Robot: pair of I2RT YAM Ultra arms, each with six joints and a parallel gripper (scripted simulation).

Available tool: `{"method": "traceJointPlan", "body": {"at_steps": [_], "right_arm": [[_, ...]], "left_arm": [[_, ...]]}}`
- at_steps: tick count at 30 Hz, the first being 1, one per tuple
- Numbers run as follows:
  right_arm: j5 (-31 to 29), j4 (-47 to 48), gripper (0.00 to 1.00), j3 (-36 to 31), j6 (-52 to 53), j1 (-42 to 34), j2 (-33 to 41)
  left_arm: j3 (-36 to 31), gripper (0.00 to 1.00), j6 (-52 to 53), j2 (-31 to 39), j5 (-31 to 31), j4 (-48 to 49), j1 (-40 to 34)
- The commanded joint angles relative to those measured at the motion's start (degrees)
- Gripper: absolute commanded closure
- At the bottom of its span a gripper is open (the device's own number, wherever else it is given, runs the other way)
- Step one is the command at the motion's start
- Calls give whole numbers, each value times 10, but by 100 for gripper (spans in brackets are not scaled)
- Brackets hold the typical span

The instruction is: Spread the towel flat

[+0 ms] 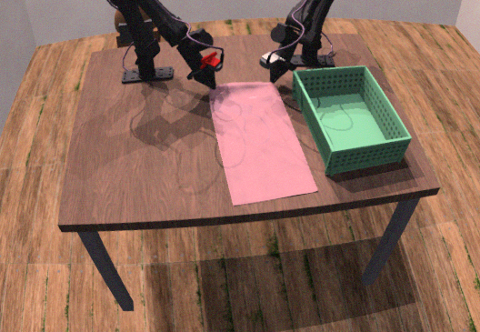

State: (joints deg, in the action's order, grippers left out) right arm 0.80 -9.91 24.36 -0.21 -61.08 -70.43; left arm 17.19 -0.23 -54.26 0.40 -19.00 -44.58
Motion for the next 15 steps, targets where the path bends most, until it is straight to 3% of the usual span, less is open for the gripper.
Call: {"method": "traceJointPlan", "body": {"at_steps": [1,15], "right_arm": [[-10,27,100,-20,-3,-14,11],[-6,43,100,-26,-1,-21,-1]], "left_arm": [[-23,100,-3,19,-9,24,-15],[-30,100,-1,14,-6,32,-24]]}}
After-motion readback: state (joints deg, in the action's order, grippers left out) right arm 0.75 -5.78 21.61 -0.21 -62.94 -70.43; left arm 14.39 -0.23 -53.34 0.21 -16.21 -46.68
